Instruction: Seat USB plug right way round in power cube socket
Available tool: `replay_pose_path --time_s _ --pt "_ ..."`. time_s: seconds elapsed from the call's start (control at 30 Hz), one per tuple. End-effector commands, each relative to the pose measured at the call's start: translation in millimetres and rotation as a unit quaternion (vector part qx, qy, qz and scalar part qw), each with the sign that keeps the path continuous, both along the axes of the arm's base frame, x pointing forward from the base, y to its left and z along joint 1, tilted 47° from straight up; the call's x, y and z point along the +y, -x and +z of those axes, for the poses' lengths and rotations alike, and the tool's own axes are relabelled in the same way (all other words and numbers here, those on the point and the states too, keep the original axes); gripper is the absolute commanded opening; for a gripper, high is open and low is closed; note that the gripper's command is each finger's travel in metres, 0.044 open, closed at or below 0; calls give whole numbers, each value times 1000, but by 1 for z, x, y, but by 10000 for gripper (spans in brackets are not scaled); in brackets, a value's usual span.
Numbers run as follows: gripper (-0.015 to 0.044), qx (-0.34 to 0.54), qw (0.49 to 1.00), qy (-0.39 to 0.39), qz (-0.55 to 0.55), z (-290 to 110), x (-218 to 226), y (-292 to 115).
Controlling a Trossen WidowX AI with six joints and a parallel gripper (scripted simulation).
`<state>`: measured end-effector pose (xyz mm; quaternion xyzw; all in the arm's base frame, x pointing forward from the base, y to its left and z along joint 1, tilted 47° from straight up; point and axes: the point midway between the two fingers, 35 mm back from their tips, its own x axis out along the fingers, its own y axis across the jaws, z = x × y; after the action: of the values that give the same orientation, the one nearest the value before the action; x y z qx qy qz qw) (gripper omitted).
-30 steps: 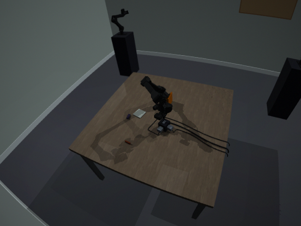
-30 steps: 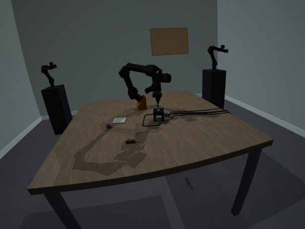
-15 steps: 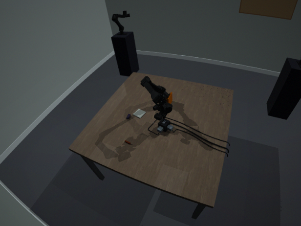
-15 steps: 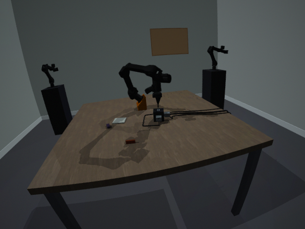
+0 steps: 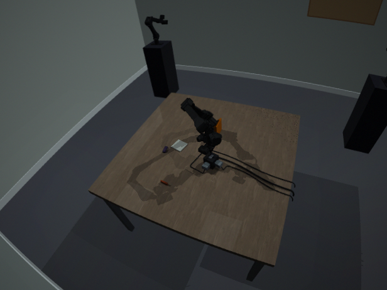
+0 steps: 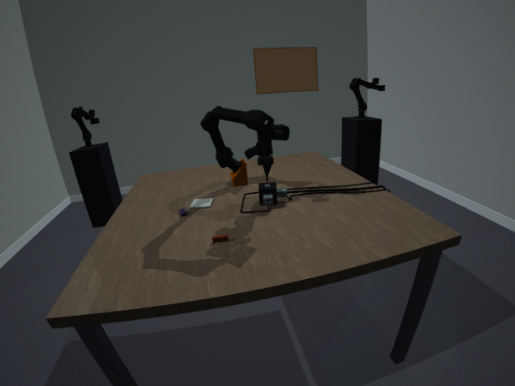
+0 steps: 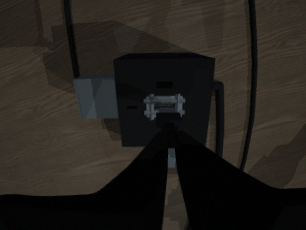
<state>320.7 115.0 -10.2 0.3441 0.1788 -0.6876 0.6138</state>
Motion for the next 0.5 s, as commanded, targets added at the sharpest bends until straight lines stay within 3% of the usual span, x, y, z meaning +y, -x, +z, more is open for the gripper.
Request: replay_pose_path --time_s 0.0,0.47 --pt "0 0 1000 1 3 0 0 -1" --pt "0 -1 1000 1 2 -2 -1 -1"
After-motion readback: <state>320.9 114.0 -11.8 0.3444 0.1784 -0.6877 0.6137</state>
